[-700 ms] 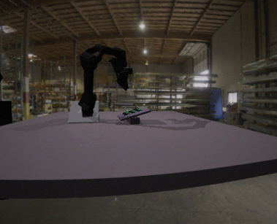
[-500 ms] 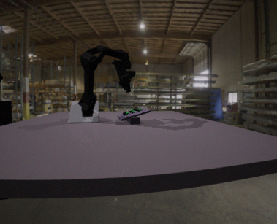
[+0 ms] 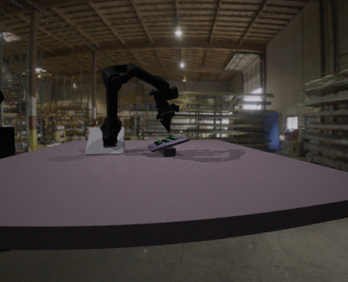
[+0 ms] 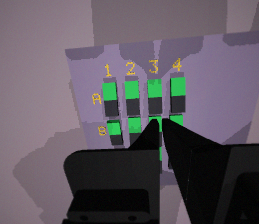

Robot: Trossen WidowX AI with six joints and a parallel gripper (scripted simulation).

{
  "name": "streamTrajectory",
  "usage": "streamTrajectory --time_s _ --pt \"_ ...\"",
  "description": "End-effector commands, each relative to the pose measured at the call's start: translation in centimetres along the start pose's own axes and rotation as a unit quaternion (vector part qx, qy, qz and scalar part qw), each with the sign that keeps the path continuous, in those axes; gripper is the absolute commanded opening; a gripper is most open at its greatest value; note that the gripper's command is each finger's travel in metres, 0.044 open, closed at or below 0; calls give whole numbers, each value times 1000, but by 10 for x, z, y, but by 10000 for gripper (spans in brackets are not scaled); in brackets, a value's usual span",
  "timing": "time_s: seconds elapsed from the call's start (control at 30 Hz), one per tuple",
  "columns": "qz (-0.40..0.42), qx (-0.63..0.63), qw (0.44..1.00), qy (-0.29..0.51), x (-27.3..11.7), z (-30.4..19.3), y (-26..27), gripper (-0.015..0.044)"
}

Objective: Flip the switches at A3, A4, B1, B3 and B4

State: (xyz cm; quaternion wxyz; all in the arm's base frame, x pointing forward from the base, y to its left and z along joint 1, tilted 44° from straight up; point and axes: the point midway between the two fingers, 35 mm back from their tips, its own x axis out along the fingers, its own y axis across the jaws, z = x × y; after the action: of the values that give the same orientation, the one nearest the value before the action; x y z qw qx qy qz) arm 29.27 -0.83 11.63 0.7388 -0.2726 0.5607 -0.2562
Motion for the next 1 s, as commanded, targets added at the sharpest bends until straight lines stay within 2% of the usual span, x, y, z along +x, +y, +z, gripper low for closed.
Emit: streamTrajectory --time_s 0.0,0.6,0.97 --pt "0 -1 1000 -6 8 0 -1 0" --pt "-1 -1 1000 -7 31 0 -1 0" --pt "-1 -1 1000 -7 32 0 -1 0"
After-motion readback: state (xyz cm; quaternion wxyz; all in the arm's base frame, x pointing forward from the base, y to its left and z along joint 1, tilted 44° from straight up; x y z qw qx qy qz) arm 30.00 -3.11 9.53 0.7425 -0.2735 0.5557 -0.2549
